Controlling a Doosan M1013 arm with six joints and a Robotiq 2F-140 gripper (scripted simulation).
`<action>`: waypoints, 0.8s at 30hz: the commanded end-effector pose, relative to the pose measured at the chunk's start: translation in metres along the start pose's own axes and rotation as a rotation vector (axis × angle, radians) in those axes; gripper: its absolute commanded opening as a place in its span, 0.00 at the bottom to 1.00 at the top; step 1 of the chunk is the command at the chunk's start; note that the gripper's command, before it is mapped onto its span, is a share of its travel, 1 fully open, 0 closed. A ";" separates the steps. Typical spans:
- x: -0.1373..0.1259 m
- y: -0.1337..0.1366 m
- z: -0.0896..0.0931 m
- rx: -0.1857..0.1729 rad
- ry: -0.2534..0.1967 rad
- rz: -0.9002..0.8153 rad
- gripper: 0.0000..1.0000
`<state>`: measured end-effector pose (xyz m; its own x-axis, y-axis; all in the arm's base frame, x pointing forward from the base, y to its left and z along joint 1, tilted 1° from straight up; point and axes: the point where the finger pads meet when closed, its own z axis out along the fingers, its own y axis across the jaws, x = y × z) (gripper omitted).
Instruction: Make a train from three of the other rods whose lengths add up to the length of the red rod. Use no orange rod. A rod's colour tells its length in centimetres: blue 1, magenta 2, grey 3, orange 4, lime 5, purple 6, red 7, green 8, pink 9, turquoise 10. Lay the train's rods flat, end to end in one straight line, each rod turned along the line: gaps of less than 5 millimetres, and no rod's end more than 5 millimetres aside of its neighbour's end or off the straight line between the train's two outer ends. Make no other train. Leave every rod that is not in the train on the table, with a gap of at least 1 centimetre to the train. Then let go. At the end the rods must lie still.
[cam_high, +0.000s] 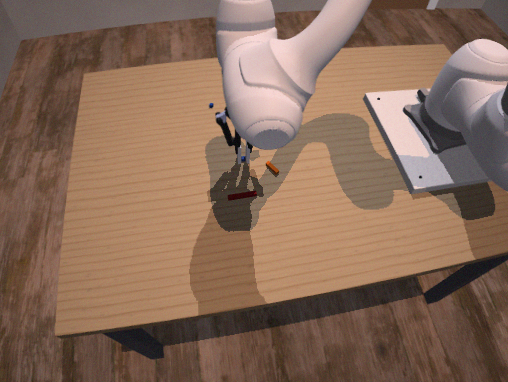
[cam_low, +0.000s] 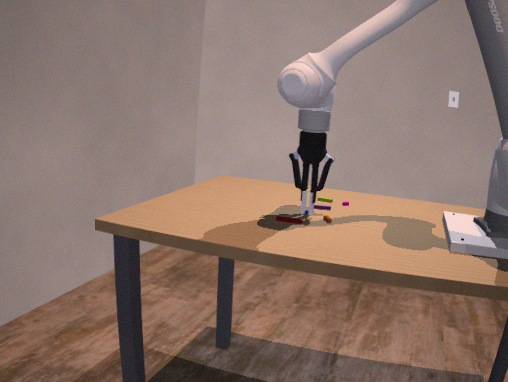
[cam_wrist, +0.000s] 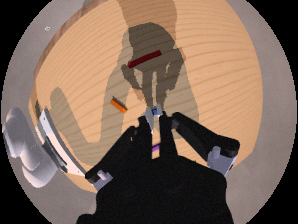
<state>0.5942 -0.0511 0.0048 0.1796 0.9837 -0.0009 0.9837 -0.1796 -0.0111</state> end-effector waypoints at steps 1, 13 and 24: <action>0.000 0.000 0.000 0.000 0.000 0.000 0.10; 0.000 0.000 0.000 0.000 0.000 0.000 0.15; 0.000 0.000 -0.007 0.000 0.000 0.000 0.15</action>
<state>0.5942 -0.0511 0.0087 0.1796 0.9837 -0.0009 0.9837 -0.1796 -0.0111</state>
